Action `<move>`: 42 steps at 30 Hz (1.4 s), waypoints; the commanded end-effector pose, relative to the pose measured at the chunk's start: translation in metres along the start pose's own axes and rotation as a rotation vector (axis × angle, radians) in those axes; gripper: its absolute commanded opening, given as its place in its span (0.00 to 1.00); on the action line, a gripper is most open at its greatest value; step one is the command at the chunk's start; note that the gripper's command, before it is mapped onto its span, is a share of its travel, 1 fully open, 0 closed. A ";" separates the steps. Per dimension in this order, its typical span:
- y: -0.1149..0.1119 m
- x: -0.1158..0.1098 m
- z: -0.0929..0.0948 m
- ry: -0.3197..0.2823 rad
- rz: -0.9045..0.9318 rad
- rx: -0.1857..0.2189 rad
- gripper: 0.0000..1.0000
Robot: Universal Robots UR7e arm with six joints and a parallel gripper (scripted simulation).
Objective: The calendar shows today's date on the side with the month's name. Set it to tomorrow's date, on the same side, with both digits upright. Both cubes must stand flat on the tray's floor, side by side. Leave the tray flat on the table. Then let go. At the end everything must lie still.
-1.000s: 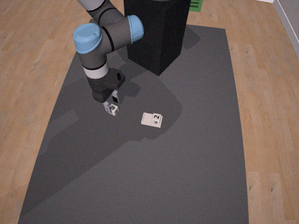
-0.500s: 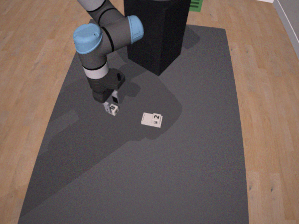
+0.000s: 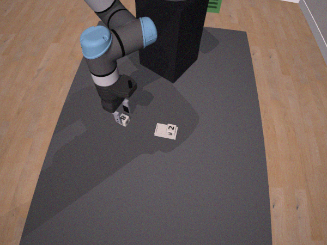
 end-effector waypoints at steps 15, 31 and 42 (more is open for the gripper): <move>0.000 0.000 -0.003 0.000 0.000 -0.001 0.87; 0.000 0.000 -0.039 0.000 0.000 -0.001 0.87; 0.000 0.001 -0.041 -0.006 0.000 0.000 0.87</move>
Point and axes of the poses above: the point where the finger pads meet when closed, its own z axis out along the fingers, its own y axis across the jaws, x = y × z, the point moved 10 cm from there along -z, back along the fingers, and after that the axes turned 1 degree about z, right-handed, at the moved point
